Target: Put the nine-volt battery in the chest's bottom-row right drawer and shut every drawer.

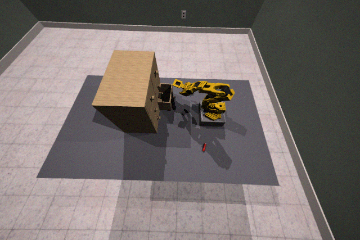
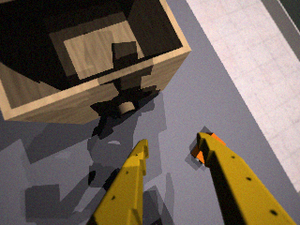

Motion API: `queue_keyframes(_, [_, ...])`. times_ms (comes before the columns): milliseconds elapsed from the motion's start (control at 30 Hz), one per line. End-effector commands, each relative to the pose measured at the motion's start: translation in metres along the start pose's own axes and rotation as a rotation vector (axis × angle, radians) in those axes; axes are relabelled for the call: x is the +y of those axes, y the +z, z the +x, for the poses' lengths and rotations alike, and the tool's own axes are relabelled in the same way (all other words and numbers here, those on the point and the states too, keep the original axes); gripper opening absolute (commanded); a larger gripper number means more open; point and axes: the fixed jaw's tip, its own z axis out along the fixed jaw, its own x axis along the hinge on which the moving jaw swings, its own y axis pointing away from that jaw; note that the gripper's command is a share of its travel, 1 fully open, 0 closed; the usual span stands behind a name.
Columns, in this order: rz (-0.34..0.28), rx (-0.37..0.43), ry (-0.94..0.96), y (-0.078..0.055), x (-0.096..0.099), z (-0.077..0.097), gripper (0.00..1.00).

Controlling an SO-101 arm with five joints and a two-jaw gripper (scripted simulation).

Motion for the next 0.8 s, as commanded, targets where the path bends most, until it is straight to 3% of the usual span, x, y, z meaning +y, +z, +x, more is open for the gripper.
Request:
queue_keyframes(0, [0.003,0.017,0.051,-0.011,-0.002,-0.001,0.21])
queue_keyframes(767, [-0.011,0.137,0.212,-0.049,0.003,0.021,0.21])
